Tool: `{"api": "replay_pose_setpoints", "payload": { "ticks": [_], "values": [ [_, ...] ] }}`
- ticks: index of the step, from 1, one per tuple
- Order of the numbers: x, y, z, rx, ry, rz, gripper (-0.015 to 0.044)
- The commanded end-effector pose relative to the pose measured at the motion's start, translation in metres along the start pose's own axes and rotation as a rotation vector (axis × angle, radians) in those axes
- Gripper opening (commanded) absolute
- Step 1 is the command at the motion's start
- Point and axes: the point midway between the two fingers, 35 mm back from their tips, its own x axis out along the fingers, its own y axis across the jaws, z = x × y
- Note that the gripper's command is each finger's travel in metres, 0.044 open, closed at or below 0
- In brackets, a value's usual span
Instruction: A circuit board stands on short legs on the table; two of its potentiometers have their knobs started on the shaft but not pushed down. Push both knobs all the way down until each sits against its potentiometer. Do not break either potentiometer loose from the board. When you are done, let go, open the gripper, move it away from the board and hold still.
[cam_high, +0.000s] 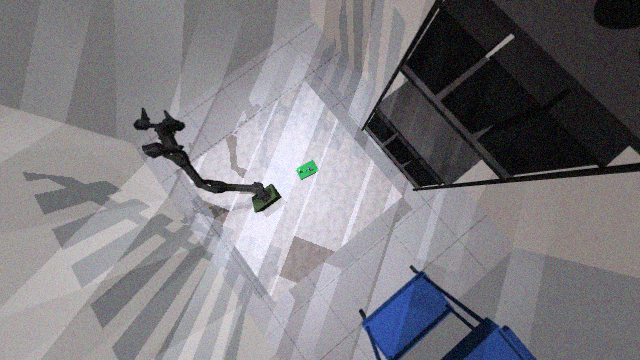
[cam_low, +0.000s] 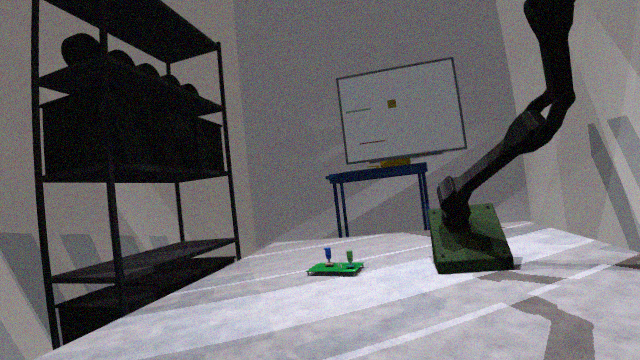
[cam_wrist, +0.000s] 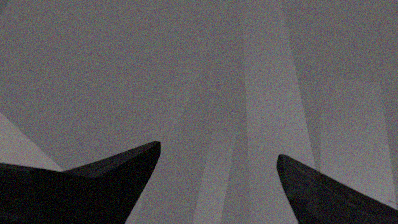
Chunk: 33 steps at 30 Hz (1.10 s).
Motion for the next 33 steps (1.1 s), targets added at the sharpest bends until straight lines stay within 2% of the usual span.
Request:
{"api": "replay_pose_setpoints", "payload": {
  "ticks": [1,8,15,24,29,33],
  "values": [
    [0.001,-0.001,0.002,-0.002,-0.004,-0.004,0.0374],
    [0.018,-0.056,0.081,-0.071,-0.142,-0.152,0.0190],
    [0.017,-0.086,0.134,-0.133,-0.267,-0.208,0.0006],
    [0.003,-0.164,0.223,-0.215,-0.385,-0.448,0.0000],
    [-0.004,-0.178,0.249,-0.173,-0.470,-0.452,0.0000],
    [-0.016,-0.205,0.277,-0.186,-0.510,-0.537,0.0000]
  ]
}}
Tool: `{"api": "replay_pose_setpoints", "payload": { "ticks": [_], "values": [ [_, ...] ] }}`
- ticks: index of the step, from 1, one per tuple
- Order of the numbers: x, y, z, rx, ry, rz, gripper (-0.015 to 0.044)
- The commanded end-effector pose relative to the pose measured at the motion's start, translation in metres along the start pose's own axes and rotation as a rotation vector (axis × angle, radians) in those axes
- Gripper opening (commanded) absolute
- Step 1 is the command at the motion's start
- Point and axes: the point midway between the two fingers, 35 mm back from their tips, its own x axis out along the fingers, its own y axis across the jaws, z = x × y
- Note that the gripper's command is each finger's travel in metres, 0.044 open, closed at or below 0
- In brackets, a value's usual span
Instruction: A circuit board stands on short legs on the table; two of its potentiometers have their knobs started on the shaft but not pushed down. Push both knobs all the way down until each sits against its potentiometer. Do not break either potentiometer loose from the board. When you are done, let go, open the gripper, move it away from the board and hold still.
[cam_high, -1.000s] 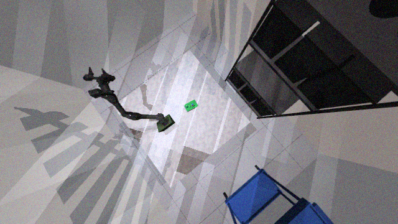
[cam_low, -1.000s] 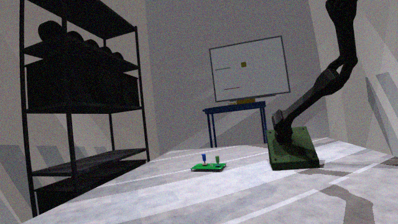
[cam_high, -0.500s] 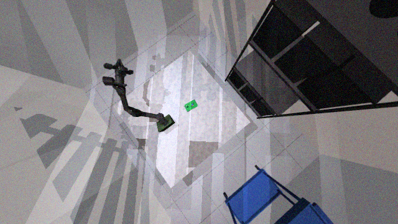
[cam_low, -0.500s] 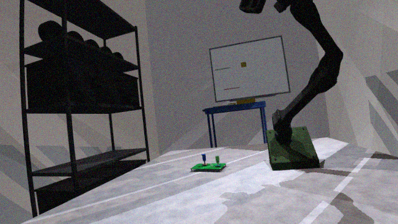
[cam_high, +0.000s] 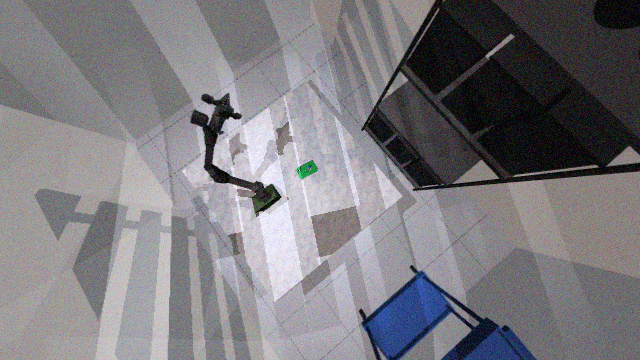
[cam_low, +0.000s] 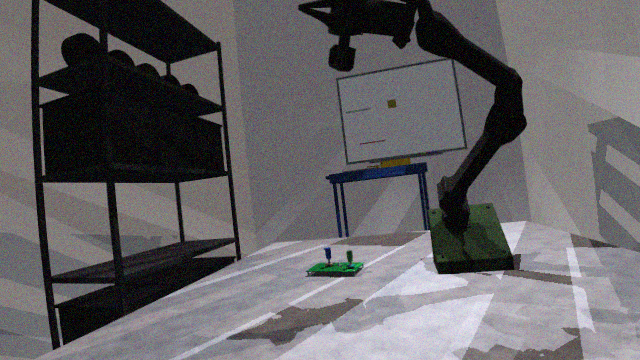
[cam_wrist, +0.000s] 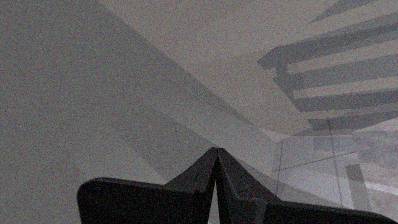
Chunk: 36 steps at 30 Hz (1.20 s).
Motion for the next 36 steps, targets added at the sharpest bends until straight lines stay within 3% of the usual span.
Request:
{"api": "replay_pose_setpoints", "payload": {
  "ticks": [1,7,15,21,36],
  "values": [
    [0.012,-0.027,0.018,-0.027,-0.033,-0.073,0.0000],
    [0.030,-0.094,0.055,-0.108,-0.061,-0.257,0.0000],
    [0.030,-0.143,0.078,-0.023,-0.078,-0.379,0.0000],
    [0.030,-0.211,0.106,-0.087,-0.060,-0.561,0.0000],
    [-0.019,-0.381,0.150,-0.181,0.149,-1.009,0.0000]
  ]
}}
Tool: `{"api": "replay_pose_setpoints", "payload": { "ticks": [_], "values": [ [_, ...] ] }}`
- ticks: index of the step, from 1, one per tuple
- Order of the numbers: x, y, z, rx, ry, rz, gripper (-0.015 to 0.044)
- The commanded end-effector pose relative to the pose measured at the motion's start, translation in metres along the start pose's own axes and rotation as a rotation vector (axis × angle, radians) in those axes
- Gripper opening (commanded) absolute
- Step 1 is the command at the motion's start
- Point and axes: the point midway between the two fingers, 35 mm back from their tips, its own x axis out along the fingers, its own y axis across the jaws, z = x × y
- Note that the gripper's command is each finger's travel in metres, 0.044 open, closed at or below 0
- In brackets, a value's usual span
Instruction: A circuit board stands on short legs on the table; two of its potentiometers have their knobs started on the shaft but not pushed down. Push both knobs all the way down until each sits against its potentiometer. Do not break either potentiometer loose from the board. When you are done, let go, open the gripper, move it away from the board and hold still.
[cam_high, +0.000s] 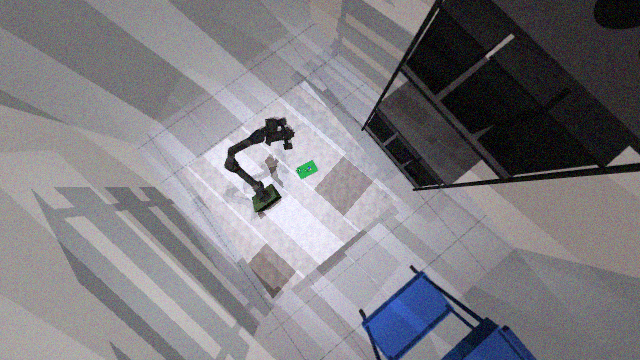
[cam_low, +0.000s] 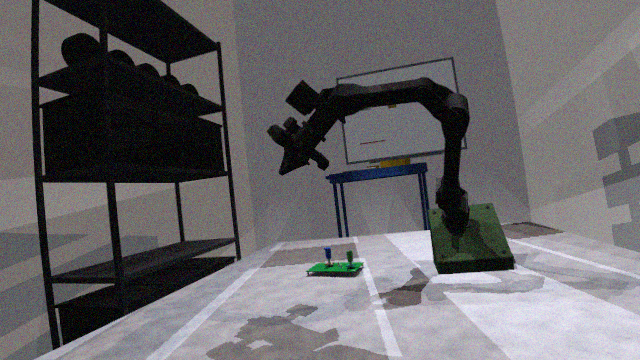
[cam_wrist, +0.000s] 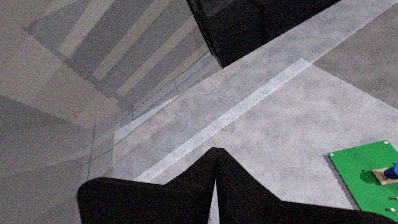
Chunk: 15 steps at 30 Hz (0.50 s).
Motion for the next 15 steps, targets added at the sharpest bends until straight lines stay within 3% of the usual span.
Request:
{"api": "replay_pose_setpoints", "payload": {
  "ticks": [1,15],
  "values": [
    [0.020,-0.037,-0.003,-0.033,0.071,-0.089,0.0000],
    [0.062,-0.178,-0.040,-0.141,0.446,-0.332,0.0000]
  ]
}}
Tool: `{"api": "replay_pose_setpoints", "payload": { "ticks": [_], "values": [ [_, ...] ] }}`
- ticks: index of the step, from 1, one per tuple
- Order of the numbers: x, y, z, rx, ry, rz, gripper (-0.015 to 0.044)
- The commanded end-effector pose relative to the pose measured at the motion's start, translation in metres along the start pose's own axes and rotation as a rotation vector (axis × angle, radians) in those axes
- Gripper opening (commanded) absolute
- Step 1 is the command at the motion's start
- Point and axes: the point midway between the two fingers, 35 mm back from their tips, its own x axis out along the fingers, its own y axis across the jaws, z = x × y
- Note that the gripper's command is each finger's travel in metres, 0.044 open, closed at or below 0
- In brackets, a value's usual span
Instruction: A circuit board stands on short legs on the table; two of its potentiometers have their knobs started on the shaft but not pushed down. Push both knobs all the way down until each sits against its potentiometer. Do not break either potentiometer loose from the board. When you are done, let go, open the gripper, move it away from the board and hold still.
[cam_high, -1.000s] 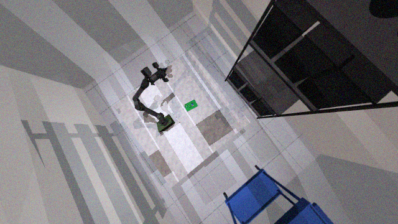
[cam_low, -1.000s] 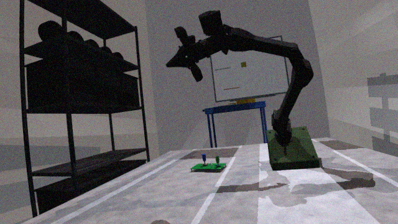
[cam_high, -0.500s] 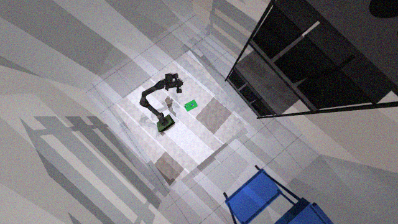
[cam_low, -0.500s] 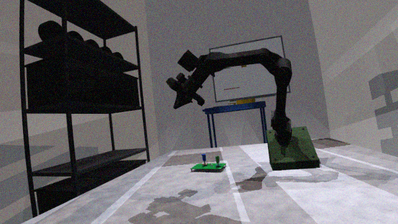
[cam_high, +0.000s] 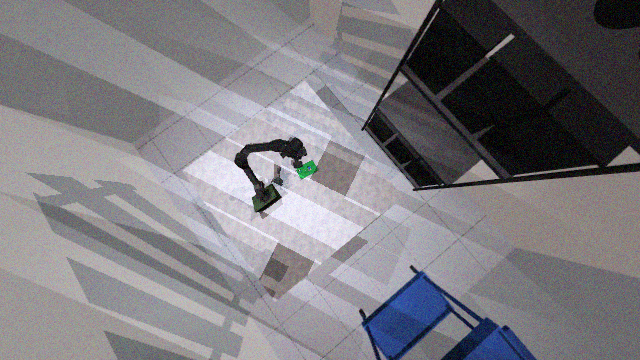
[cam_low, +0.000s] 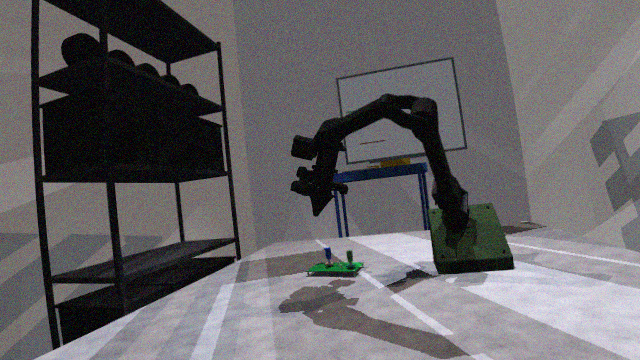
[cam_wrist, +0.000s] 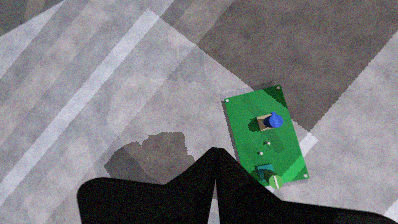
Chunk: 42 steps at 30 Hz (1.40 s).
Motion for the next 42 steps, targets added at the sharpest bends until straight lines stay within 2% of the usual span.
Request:
{"api": "replay_pose_setpoints", "payload": {
  "ticks": [1,10,14,17,42],
  "values": [
    [0.019,-0.027,-0.014,-0.026,0.107,-0.031,0.0000],
    [0.049,-0.081,-0.056,-0.080,0.364,-0.047,0.0000],
    [0.052,-0.082,-0.057,-0.081,0.368,-0.047,0.0000],
    [0.068,-0.083,-0.064,-0.081,0.369,-0.046,0.0000],
    [0.087,-0.084,-0.071,-0.081,0.369,-0.045,0.0000]
  ]
}}
